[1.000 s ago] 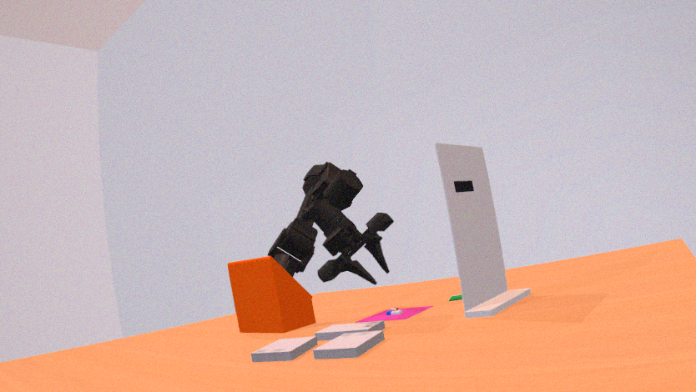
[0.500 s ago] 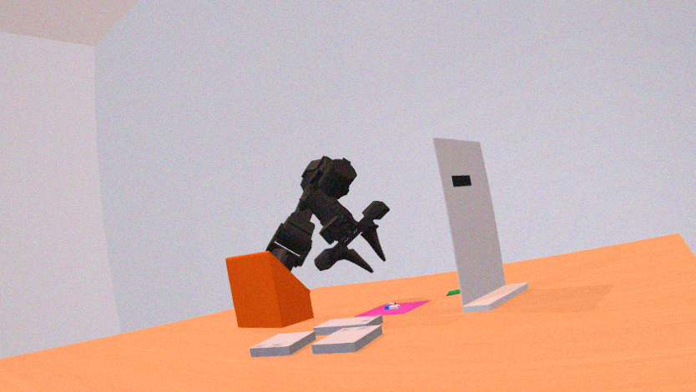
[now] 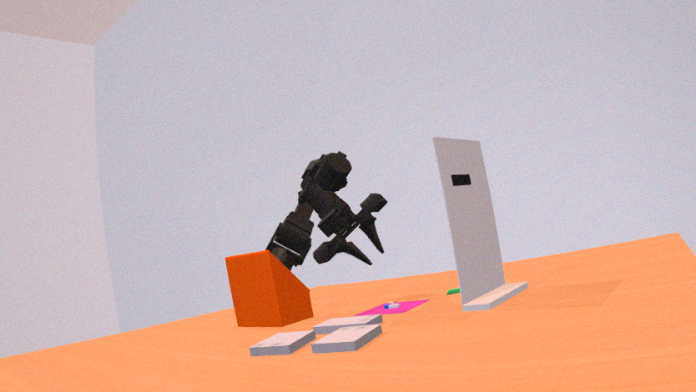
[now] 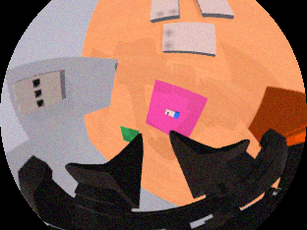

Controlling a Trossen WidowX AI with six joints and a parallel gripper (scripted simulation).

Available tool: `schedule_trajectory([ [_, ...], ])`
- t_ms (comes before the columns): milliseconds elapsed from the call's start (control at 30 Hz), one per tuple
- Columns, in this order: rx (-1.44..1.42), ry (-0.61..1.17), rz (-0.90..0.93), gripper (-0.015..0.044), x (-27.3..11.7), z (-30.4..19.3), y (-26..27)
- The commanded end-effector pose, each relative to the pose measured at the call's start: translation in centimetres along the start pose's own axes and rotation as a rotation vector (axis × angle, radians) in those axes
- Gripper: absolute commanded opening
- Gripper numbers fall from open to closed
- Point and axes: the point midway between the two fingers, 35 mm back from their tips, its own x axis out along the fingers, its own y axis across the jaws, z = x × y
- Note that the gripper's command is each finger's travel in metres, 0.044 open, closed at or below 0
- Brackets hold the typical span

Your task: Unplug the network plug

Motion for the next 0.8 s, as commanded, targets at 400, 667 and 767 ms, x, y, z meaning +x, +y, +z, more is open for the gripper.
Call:
schedule_trajectory([
  [400,0.002,0.003,0.008,0.0156,-1.1,-0.3,0.7],
  [667,0.002,-0.008,0.003,0.0156,-2.7,0.0,2.0],
  [767,0.002,-0.010,0.001,0.0156,-3.4,0.1,2.4],
])
